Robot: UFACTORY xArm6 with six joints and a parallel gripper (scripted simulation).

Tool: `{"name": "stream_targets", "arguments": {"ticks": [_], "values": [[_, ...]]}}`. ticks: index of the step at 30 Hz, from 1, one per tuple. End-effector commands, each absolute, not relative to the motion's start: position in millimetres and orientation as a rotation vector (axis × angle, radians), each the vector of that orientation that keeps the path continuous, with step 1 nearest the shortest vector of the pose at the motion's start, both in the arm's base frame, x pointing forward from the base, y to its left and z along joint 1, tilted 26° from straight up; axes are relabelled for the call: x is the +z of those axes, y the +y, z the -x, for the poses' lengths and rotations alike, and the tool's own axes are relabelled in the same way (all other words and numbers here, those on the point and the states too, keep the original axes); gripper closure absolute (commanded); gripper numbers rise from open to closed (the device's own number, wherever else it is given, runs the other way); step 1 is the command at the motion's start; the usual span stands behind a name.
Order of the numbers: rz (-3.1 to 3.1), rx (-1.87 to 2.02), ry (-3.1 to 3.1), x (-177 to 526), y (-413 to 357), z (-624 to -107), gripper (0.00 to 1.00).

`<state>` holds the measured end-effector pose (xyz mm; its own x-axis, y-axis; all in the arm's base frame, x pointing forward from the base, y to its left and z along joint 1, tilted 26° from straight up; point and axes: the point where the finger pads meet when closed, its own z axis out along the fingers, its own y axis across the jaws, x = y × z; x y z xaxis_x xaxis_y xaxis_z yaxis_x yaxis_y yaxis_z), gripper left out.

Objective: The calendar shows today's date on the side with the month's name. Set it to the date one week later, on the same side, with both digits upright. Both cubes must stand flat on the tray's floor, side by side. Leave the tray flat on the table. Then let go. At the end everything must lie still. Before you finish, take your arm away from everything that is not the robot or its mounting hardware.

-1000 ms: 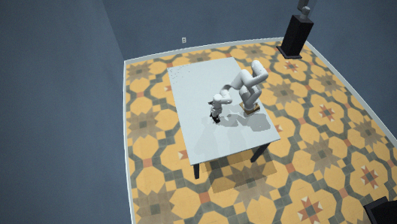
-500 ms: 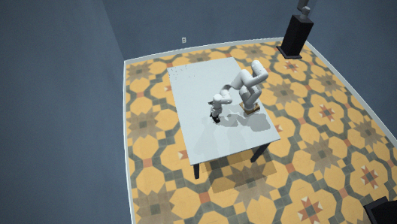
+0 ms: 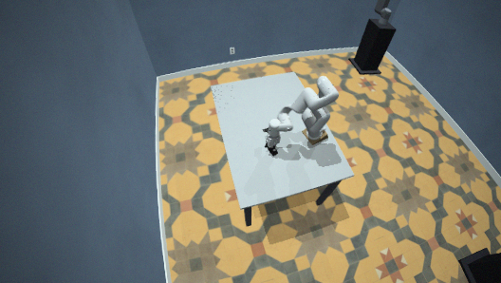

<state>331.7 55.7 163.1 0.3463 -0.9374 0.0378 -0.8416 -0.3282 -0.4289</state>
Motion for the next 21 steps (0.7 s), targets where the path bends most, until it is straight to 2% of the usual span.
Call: {"name": "stream_targets", "arguments": {"ticks": [1, 7, 8, 10, 11, 15, 16, 18, 19, 21], "values": [[2.279, -0.403, 1.573, 164.4, 55.8, -332.5, 0.73], [2.279, -0.403, 1.573, 164.4, 55.8, -332.5, 0.73], [2.279, -0.403, 1.573, 164.4, 55.8, -332.5, 0.69], [2.279, -0.403, 1.573, 164.4, 55.8, -332.5, 0.69], [2.279, -0.403, 1.573, 164.4, 55.8, -332.5, 0.65], [2.279, -0.403, 1.573, 164.4, 55.8, -332.5, 0.65], [2.279, -0.403, 1.573, 164.4, 55.8, -332.5, 0.61], [2.279, -0.403, 1.573, 164.4, 55.8, -332.5, 0.61], [2.279, -0.403, 1.573, 164.4, 55.8, -332.5, 0.57], [2.279, -0.403, 1.573, 164.4, 55.8, -332.5, 0.57]]}}
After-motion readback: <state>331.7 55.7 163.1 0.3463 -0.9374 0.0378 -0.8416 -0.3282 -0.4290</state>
